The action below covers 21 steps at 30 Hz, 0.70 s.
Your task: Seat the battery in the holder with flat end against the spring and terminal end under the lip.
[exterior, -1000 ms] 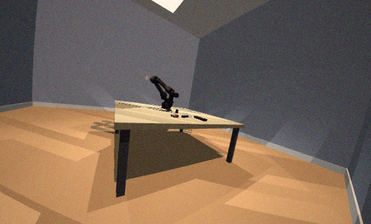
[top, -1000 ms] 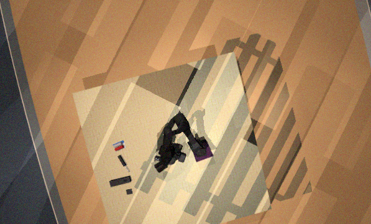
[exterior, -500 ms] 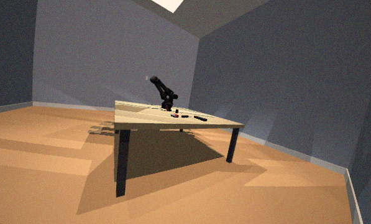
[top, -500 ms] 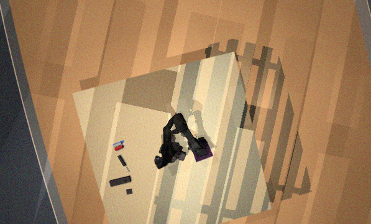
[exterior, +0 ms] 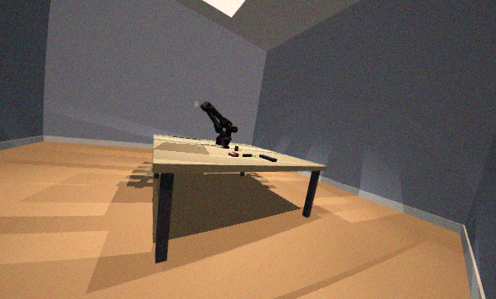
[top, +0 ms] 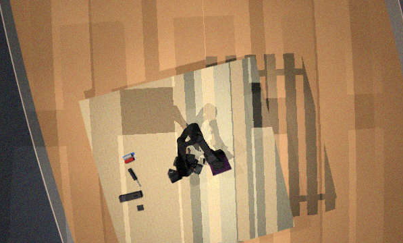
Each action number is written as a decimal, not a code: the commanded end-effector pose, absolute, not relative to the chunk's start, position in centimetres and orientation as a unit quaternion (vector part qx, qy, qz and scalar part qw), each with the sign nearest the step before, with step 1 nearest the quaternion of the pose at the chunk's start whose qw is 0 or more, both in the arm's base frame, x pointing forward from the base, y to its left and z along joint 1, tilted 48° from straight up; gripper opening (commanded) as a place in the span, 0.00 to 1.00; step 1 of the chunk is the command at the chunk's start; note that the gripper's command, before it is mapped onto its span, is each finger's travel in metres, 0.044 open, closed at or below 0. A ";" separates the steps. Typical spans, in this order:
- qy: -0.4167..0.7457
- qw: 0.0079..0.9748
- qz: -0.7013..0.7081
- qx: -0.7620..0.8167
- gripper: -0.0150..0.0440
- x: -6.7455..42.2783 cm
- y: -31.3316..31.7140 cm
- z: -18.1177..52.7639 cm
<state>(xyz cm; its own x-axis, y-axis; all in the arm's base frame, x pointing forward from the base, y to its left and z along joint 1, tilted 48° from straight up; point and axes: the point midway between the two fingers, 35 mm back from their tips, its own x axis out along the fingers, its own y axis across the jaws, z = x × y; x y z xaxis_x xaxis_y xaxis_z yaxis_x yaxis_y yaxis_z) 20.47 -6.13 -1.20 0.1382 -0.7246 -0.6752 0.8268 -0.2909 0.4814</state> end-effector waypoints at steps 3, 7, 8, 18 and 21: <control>0.057 0.594 -0.654 0.465 0.39 20.3 -5.0 -0.3; 0.057 0.593 -0.654 0.465 0.39 20.0 -3.1 1.4; 0.056 0.594 -0.654 0.465 0.39 19.9 -2.8 1.8; 0.130 0.643 -0.644 0.395 0.39 21.4 -1.6 2.3; 0.179 0.671 -0.632 0.345 0.39 22.5 -0.9 2.3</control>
<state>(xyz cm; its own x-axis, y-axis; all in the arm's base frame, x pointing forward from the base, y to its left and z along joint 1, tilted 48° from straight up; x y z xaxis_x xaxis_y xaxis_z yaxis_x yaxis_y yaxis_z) 21.32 -1.67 2.25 0.1388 -0.7271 -0.6724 0.9326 -0.1325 0.3358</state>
